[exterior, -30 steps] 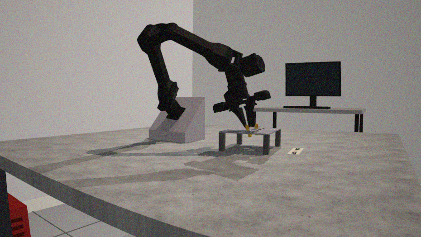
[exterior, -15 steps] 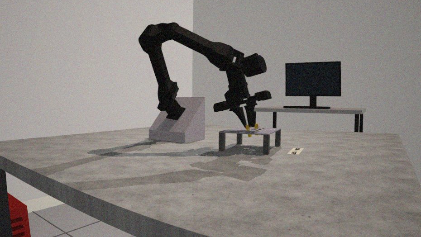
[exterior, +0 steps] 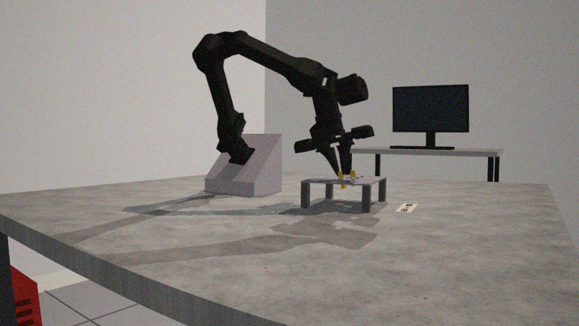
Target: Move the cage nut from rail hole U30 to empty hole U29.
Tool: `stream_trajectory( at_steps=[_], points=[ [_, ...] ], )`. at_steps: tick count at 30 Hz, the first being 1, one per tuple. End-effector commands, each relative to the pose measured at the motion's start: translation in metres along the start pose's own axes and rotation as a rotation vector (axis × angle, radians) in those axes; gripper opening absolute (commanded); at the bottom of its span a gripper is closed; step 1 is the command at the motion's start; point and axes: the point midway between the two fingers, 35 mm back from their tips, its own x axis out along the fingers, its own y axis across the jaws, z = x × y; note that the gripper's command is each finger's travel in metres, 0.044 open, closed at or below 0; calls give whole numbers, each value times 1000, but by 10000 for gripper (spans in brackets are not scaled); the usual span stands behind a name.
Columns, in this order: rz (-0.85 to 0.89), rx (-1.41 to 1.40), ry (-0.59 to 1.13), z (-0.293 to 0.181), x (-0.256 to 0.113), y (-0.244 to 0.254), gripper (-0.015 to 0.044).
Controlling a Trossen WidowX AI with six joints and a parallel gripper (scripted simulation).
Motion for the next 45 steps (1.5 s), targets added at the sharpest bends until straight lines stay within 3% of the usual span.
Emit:
stream_trajectory(
  at_steps=[1, 45],
  points=[
    [-3, 6, -5, 1, 0, 1, 27],
    [-74, 8, -4, 1, 1, 3, 27]
  ],
)
